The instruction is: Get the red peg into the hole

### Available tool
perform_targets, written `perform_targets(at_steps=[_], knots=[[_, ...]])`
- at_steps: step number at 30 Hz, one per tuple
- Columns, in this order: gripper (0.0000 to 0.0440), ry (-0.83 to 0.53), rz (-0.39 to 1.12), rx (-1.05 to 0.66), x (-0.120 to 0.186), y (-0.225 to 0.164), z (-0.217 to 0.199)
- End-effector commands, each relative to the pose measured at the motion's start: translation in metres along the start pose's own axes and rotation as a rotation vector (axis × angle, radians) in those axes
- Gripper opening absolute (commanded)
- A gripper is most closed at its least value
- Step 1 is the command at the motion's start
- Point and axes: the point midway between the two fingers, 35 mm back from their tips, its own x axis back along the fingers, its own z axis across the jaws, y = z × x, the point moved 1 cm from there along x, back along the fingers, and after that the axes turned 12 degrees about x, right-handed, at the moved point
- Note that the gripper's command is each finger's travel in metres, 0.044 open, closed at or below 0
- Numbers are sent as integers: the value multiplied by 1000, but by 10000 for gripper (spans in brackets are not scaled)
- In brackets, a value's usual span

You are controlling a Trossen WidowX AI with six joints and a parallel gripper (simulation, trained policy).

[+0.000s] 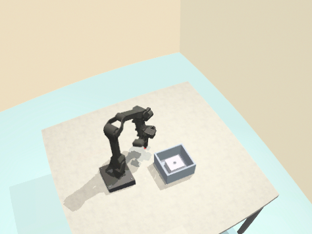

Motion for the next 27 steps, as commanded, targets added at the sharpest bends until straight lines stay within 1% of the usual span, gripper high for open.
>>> perform_targets(at_steps=[1, 8, 14, 27], knots=[[0, 1, -18, -34, 5, 13, -2], [0, 11, -49, -125, 10, 48, -9], [0, 14, -64, -191, 8, 77, -18], [0, 20, -72, -261, -16, 136, -42]])
